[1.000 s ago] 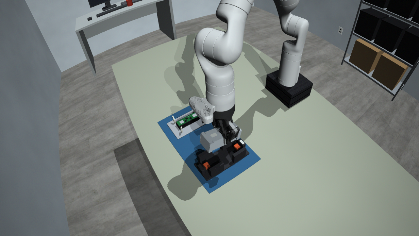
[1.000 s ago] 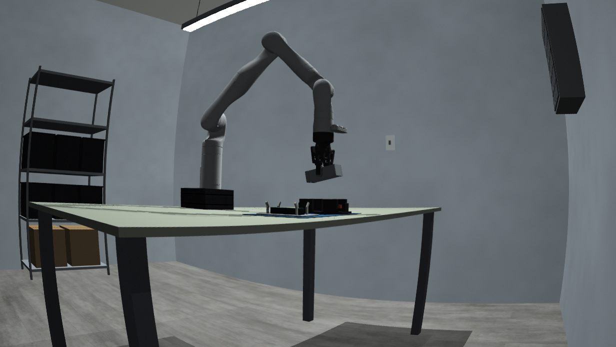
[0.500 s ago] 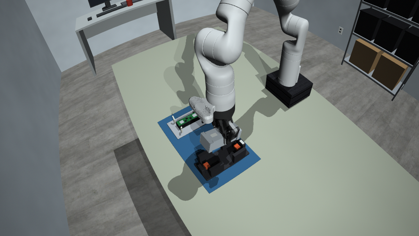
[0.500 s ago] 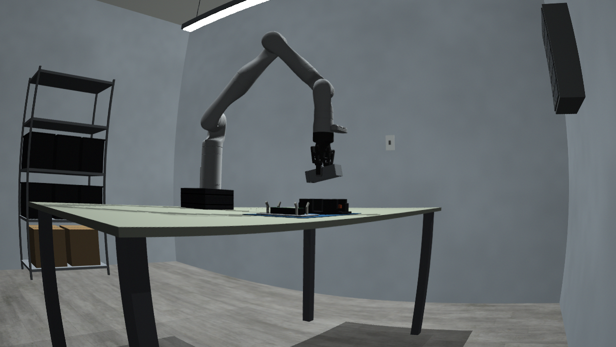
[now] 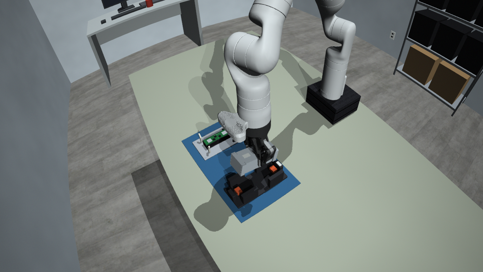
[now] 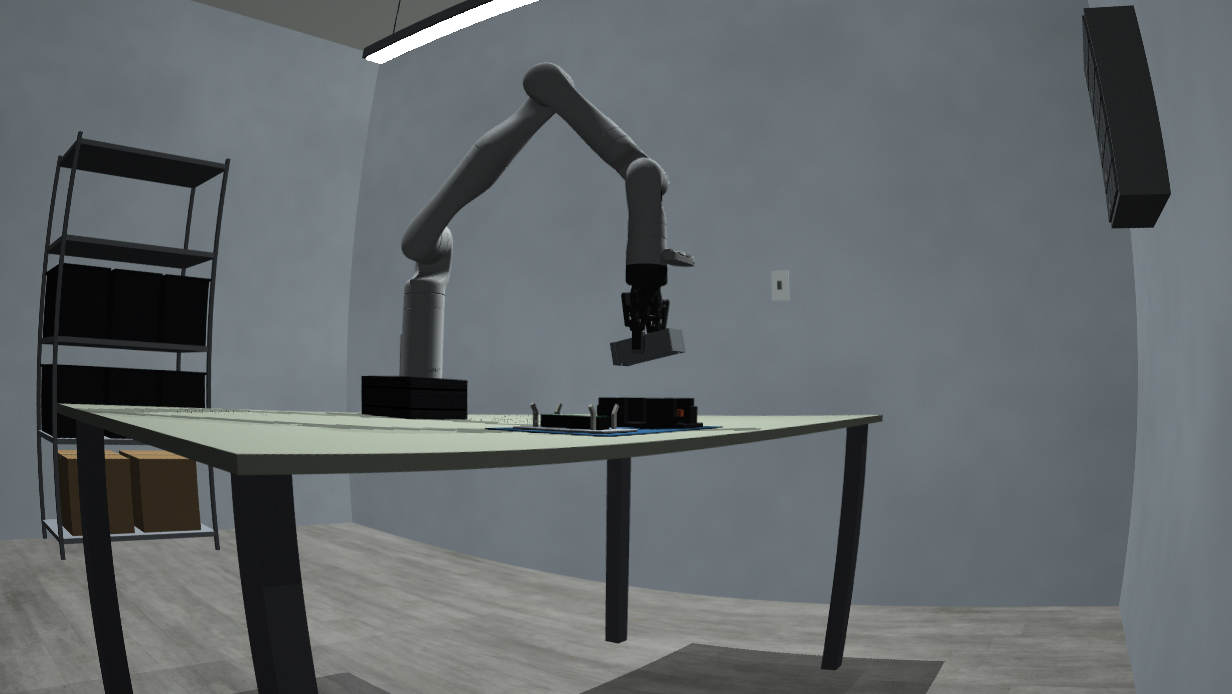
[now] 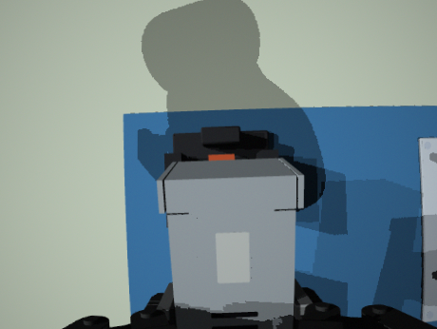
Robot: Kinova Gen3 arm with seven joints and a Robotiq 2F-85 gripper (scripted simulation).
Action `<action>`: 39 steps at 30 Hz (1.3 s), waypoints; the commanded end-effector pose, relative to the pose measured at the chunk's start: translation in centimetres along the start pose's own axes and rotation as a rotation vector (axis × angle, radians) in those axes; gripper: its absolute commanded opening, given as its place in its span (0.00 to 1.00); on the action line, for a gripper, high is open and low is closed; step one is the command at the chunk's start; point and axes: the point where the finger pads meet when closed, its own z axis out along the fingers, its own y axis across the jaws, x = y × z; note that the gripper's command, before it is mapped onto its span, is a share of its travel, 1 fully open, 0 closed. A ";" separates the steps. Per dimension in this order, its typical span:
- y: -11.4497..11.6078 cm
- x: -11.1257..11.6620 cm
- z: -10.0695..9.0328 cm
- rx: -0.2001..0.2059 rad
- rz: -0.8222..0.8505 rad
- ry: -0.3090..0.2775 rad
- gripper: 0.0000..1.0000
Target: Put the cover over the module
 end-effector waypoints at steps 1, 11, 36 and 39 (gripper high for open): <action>1.1 0.0 0.2 0.001 0.003 0.003 0.00; 5.8 -0.1 1.4 0.004 0.002 0.010 0.00; 13.0 -0.3 3.3 0.003 -0.001 0.011 0.00; 14.8 -0.3 3.7 0.003 0.000 0.010 0.00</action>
